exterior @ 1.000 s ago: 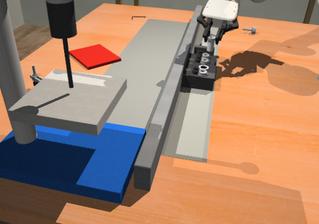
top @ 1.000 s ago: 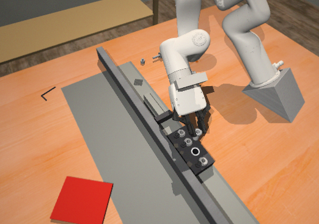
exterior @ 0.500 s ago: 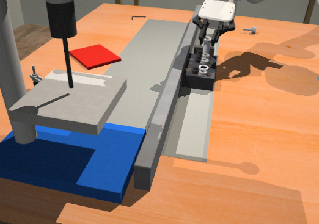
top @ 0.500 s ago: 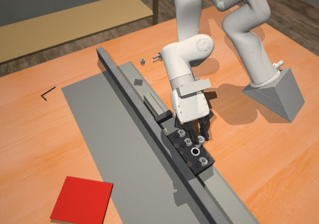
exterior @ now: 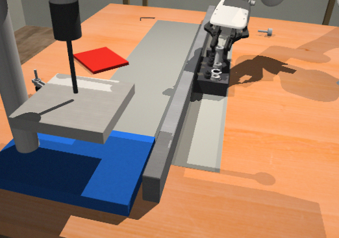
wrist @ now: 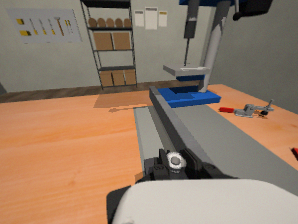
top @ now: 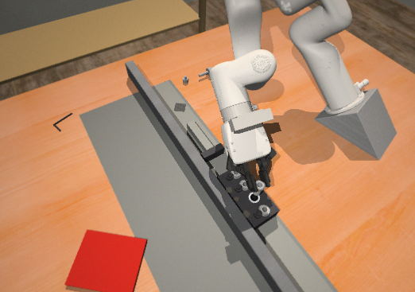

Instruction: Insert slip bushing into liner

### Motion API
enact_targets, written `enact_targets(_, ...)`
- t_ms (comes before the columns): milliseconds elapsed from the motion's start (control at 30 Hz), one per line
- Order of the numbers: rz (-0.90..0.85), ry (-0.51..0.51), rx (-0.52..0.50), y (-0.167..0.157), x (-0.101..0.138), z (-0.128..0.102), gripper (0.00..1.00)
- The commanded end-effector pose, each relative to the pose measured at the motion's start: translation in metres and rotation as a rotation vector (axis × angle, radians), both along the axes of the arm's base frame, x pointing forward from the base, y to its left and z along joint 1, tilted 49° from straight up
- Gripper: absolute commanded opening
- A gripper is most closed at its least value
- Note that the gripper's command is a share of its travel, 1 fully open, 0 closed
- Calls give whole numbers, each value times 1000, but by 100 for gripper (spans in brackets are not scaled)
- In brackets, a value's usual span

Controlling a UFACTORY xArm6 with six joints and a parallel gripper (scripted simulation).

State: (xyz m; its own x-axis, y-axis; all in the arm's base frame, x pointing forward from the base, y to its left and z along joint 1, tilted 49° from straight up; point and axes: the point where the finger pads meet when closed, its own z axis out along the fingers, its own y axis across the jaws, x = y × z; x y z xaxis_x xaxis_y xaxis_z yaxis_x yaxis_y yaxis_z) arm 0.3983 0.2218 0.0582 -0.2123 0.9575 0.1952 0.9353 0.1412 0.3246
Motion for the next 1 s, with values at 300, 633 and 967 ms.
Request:
enact_targets(300, 3, -4, 7, -4, 3, -4, 26)
enact_targets(633, 3, -4, 7, -14, 8, -14, 26)
enact_targets(967, 3, -4, 7, -15, 8, -14, 26)
